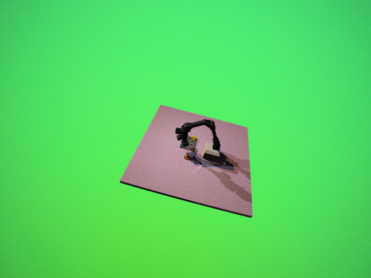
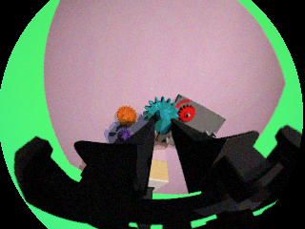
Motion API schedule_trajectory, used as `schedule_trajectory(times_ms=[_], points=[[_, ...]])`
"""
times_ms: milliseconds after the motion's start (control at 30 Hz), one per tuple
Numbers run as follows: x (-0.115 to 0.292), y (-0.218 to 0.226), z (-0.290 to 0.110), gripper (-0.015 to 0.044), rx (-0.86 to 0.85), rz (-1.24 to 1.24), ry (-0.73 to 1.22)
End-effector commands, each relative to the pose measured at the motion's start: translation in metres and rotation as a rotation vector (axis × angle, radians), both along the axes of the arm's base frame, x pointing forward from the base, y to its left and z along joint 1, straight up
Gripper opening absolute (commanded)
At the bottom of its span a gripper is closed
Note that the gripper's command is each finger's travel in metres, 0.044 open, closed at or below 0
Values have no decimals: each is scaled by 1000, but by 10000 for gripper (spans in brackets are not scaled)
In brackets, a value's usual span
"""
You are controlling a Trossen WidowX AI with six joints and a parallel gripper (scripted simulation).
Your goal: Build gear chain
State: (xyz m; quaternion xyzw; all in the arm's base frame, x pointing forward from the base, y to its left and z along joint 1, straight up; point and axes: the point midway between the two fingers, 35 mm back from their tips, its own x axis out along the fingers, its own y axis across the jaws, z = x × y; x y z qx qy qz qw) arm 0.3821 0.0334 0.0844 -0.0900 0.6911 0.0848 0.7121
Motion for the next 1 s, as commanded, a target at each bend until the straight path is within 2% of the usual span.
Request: schedule_trajectory(times_ms=[0,300,967], points=[[0,1,17,0,3,-6,-12],[-6,2,41,0,4,-6,-11],[-15,-25,20,0,1,-6,-10]])
